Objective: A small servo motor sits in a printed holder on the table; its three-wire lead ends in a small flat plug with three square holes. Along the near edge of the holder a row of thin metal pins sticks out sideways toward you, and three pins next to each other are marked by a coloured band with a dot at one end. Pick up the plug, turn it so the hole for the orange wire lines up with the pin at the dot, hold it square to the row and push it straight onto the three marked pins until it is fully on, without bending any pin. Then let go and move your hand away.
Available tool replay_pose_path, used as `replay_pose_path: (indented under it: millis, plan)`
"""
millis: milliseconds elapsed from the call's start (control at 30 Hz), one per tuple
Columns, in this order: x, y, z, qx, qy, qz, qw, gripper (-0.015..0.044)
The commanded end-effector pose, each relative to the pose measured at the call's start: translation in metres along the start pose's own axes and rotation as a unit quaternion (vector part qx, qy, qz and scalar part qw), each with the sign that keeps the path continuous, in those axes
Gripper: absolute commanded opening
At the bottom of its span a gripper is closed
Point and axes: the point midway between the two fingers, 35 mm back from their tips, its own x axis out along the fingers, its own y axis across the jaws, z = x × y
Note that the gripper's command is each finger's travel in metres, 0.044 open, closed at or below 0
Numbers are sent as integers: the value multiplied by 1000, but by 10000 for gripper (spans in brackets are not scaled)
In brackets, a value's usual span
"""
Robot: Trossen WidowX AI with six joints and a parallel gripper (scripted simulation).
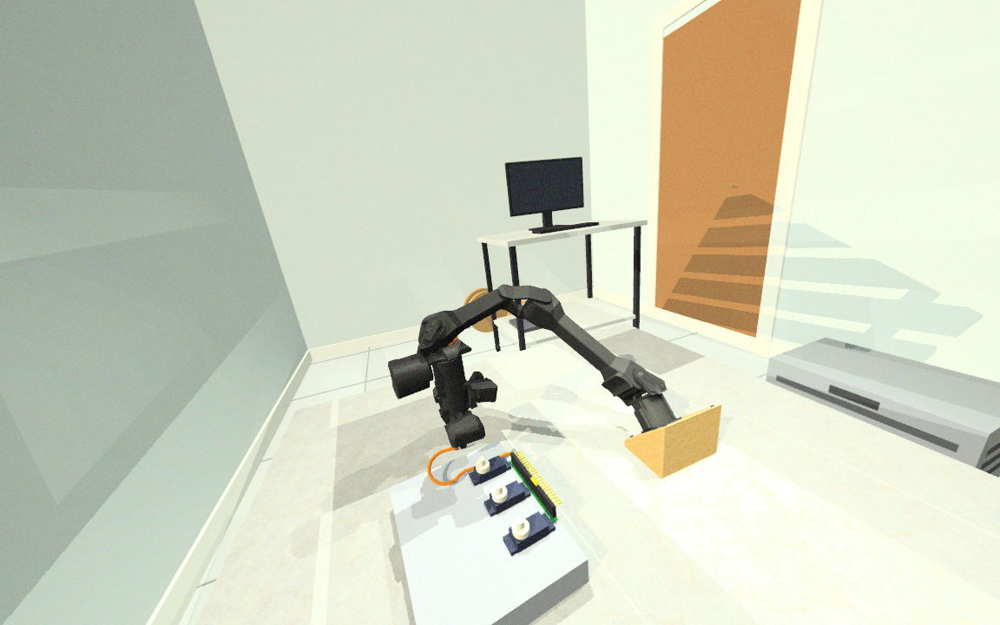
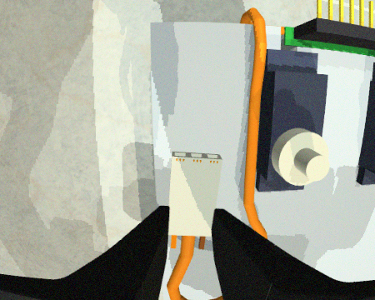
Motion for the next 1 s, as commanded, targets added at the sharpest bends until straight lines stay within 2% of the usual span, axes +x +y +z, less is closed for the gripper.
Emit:
replay_pose_path:
  millis: [0, 167, 500, 967]
  plan:
    - [-17, -1, 0, 3, -1, -2, 1000, 0]
    - [-19, -4, 2, 27, 0, -2, 1000, 0]
    - [-23, -22, 14, 169, -1, -7, 986, 0]
    - [-28, -46, 33, 365, -3, -11, 931, 0]
